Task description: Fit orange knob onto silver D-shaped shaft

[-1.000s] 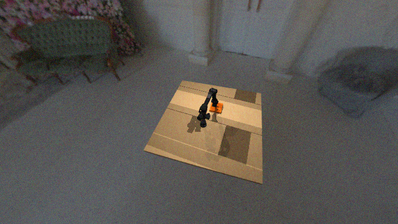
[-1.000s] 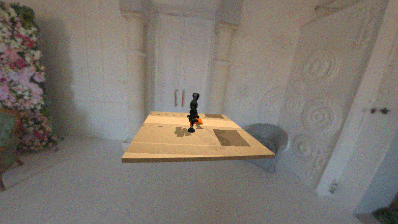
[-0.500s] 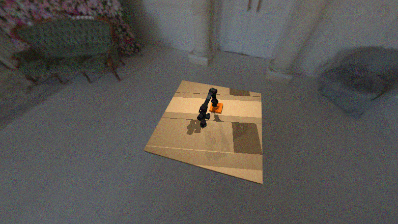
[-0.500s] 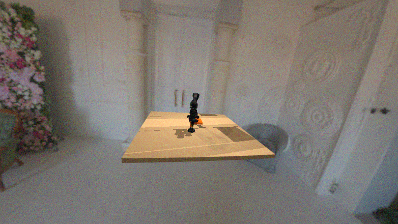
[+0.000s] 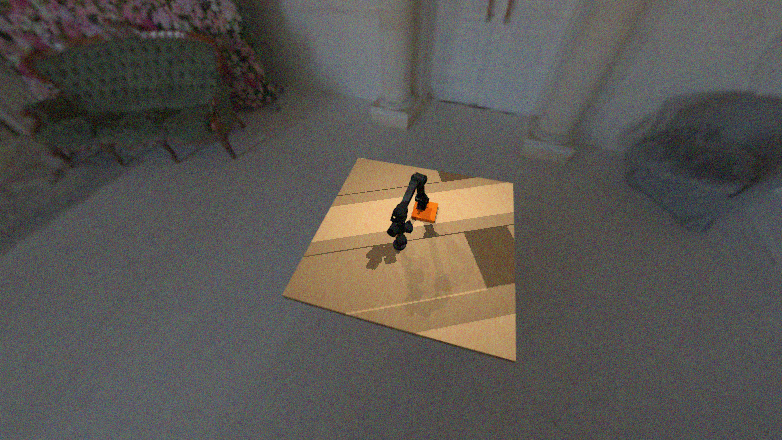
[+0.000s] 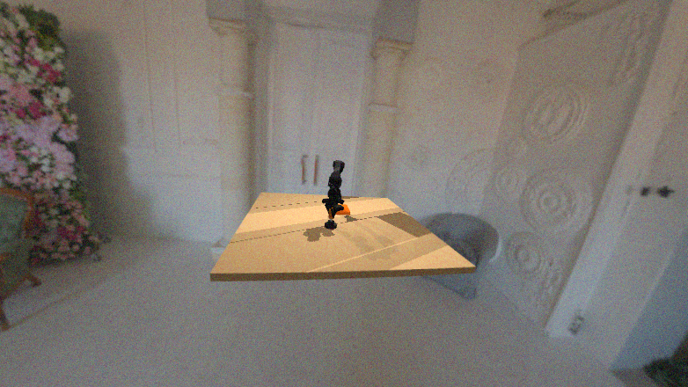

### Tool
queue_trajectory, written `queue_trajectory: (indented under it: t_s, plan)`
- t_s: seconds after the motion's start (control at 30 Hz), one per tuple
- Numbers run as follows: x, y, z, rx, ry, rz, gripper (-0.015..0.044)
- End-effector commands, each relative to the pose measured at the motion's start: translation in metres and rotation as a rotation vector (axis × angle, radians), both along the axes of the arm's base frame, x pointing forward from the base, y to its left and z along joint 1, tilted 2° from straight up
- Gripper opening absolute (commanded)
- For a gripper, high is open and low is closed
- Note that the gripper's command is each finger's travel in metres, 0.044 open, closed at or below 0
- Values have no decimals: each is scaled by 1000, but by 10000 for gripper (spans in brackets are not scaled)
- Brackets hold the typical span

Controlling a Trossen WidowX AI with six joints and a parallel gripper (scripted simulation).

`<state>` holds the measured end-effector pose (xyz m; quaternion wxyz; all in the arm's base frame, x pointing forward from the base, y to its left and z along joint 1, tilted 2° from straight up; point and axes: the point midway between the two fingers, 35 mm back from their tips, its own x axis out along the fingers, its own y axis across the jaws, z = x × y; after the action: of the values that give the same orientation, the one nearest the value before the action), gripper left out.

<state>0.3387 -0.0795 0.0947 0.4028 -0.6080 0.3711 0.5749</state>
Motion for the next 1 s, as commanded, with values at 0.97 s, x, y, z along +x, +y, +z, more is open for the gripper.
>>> queue_trajectory:
  t_s: [0.97]
  plan:
    - [1, 0, 2, -12, -7, 170, 0]
